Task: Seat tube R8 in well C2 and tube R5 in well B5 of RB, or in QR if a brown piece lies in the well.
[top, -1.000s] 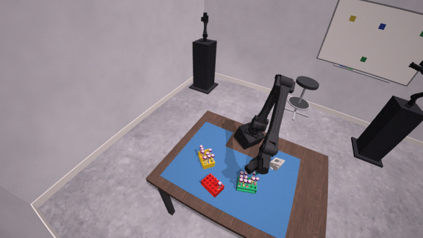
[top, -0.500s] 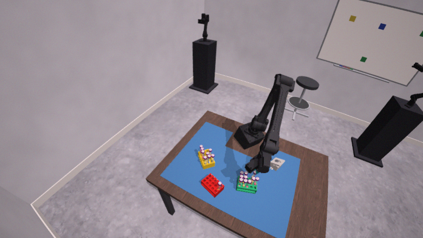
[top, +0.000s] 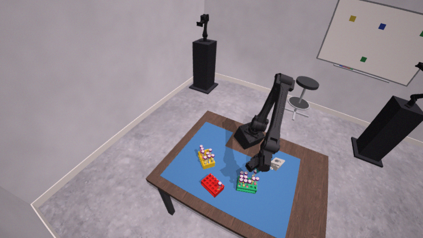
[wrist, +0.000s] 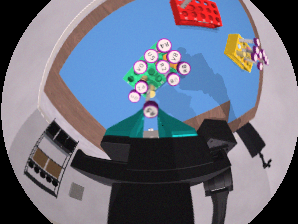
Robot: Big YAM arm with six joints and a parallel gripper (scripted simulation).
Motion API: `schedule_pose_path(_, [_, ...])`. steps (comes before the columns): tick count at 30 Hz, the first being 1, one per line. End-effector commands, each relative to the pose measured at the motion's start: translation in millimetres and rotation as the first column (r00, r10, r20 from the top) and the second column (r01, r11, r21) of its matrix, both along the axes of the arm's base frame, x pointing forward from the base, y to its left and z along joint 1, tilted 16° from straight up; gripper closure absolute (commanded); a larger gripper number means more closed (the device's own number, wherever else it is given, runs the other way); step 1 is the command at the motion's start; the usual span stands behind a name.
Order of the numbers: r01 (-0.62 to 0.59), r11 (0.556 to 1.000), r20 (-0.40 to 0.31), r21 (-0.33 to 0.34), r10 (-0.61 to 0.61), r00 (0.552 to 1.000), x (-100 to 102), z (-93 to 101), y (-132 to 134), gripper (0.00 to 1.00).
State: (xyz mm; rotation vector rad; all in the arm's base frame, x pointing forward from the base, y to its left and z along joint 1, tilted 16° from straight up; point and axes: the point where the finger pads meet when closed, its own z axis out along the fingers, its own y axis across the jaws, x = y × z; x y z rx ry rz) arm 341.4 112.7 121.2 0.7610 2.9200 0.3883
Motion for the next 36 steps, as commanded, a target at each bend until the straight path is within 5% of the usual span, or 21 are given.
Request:
schedule_pose_path(1, [-0.016, 1.000, 0.055, 0.012, 0.016, 0.998, 9.8, 25.3, 2.6, 1.00])
schedule_pose_path(16, [-0.006, 1.000, 0.070, 0.016, 0.005, 0.998, 13.7, 44.6, -3.7, 1.00])
schedule_pose_path(19, [-0.005, 1.000, 0.023, 0.005, 0.005, 1.000, -5.0, 25.9, -8.4, 1.00])
schedule_pose_path(29, [-0.005, 1.000, 0.024, 0.005, 0.005, 1.000, -17.6, 24.8, -12.3, 1.00])
schedule_pose_path(30, [-0.015, 1.000, 0.085, 0.018, 0.013, 0.996, 0.0, 48.0, -5.4, 1.00])
schedule_pose_path(32, [-0.011, 1.000, 0.026, 0.006, 0.011, 1.000, -22.3, 24.2, -11.7, 1.00])
schedule_pose_path(36, [-0.005, 1.000, 0.021, 0.005, 0.005, 1.000, -29.1, 22.9, -15.6, 1.00])
